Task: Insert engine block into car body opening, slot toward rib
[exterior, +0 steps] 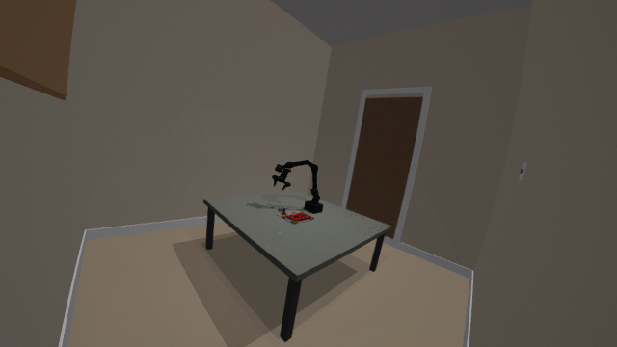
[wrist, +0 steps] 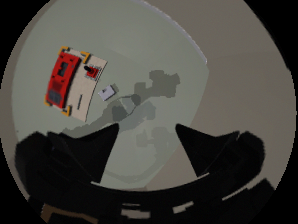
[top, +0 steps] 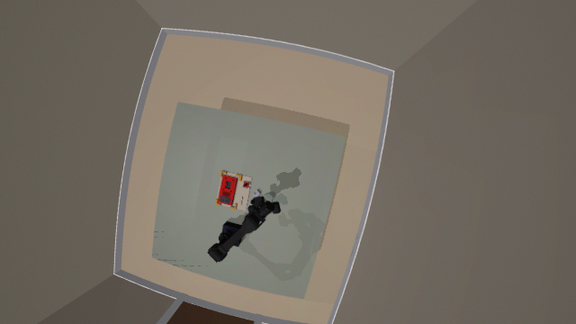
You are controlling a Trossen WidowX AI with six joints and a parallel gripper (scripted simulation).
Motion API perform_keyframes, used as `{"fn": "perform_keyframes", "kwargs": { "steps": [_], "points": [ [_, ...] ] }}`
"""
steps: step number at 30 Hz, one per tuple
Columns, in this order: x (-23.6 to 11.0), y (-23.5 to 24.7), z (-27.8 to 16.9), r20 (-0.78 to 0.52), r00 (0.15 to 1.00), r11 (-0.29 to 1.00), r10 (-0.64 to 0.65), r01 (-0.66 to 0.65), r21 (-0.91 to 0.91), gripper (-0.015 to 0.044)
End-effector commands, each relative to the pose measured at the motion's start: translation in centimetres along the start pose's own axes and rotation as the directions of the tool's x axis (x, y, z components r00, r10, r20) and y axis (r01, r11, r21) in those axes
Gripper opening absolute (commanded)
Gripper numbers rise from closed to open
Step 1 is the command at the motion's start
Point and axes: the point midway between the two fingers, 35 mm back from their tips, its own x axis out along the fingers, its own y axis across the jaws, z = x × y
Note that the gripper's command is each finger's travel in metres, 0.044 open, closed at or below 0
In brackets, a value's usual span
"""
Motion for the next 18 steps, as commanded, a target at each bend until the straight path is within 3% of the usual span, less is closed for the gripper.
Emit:
{"fn": "perform_keyframes", "kwargs": {
  "steps": [1,14,18],
  "points": [
    [1.1,2.5,1.4,-0.004,0.997,0.988,0.075,-0.074,-0.136,0.044],
    [3.1,9.3,4.8,-0.056,0.966,0.828,0.252,-0.245,-0.504,0.044],
    [3.3,10.0,5.1,-0.065,0.961,0.8,0.27,-0.261,-0.541,0.044]
  ]
}}
